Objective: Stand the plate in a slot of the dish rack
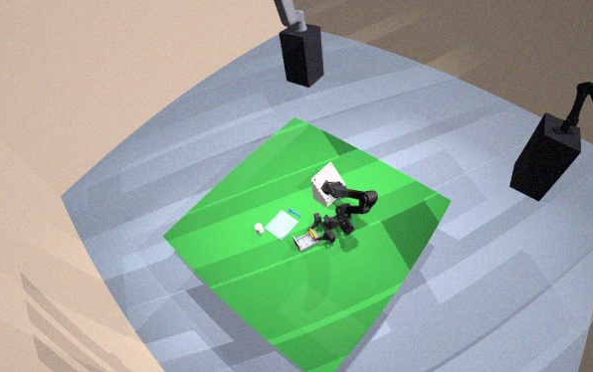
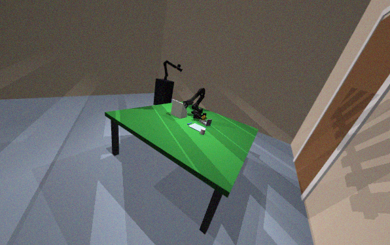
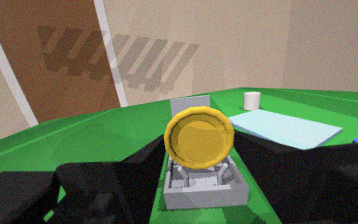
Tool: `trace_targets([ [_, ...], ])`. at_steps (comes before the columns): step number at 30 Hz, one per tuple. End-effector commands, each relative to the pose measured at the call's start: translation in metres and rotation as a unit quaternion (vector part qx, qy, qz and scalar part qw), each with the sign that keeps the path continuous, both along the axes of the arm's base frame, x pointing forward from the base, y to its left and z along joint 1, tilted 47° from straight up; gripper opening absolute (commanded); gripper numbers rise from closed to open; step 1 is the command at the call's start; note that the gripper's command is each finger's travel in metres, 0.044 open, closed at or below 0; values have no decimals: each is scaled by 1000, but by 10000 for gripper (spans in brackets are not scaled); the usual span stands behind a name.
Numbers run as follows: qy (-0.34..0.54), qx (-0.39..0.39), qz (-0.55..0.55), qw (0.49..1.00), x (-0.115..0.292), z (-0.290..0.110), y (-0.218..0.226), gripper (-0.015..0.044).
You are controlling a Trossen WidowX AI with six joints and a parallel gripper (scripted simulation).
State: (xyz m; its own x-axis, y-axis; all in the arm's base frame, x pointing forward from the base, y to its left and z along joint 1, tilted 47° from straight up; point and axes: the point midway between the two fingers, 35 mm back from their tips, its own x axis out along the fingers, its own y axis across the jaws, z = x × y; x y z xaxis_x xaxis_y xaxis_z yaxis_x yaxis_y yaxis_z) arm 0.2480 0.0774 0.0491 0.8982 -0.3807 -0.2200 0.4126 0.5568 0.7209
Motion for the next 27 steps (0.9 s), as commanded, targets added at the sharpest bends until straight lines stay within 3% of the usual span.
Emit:
trace_targets([
  [1, 0, 0, 0, 1000, 0, 1, -1, 0],
  [10, 0, 0, 0, 1000, 0, 1, -1, 0],
  [25, -1, 1, -1, 1000, 0, 1, -1, 394],
  [27, -1, 1, -1, 1000, 0, 1, -1, 400],
])
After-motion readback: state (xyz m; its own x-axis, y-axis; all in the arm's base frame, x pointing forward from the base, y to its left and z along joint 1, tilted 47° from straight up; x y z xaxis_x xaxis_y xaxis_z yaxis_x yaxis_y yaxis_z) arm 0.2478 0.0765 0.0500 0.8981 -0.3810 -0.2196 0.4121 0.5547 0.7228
